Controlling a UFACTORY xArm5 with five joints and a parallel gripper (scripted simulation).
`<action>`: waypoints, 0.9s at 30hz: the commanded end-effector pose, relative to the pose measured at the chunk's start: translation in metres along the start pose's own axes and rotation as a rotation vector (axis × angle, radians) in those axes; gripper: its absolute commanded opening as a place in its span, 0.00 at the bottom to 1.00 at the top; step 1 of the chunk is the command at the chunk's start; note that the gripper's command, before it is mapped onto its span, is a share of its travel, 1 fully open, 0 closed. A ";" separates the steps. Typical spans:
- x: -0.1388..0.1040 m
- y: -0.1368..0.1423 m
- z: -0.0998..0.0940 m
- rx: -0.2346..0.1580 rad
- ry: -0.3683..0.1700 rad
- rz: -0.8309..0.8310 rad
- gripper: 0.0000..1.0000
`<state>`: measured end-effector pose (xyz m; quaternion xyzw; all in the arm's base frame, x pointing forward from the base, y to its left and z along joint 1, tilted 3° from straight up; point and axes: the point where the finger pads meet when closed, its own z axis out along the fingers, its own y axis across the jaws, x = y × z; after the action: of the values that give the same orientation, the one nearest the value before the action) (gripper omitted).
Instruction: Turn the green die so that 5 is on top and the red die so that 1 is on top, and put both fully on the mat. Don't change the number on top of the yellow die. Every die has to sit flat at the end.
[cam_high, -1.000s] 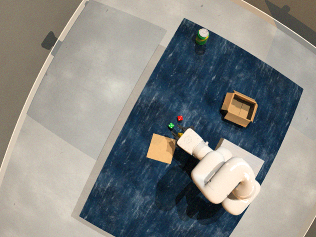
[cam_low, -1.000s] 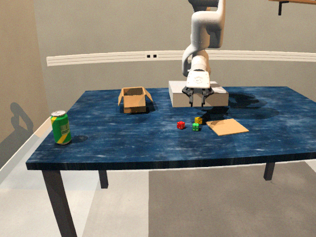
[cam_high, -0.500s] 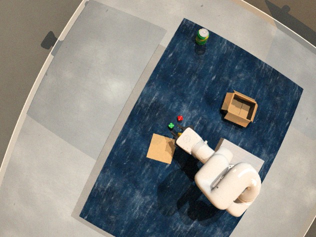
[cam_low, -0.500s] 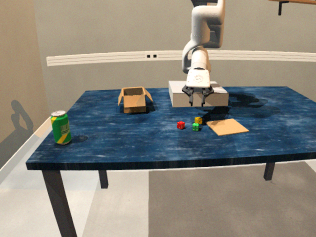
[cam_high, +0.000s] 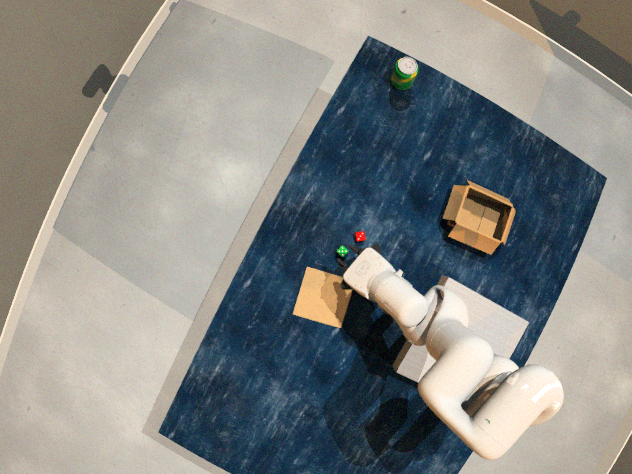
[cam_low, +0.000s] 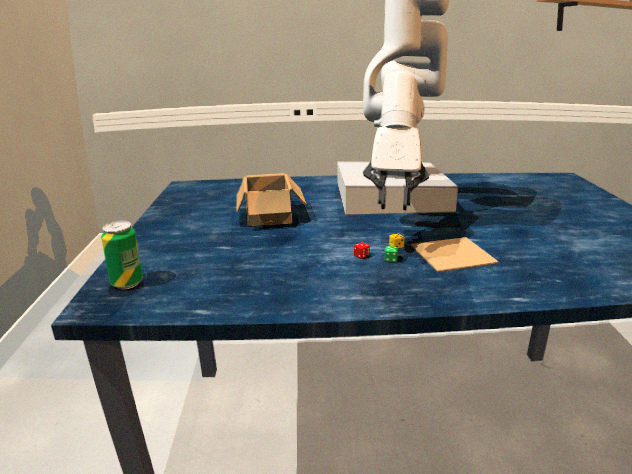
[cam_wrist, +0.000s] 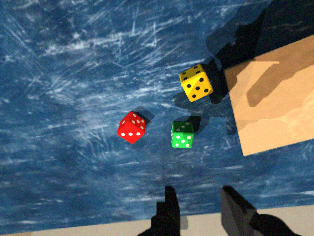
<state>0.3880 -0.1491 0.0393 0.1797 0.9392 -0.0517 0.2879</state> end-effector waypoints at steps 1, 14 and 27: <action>-0.009 0.000 0.005 0.002 0.169 -0.002 0.42; -0.025 0.000 0.007 0.003 0.445 -0.008 0.42; -0.036 0.000 0.008 0.003 0.631 -0.012 0.42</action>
<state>0.4178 -0.1609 0.0516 0.1820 0.9833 0.0007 -0.0040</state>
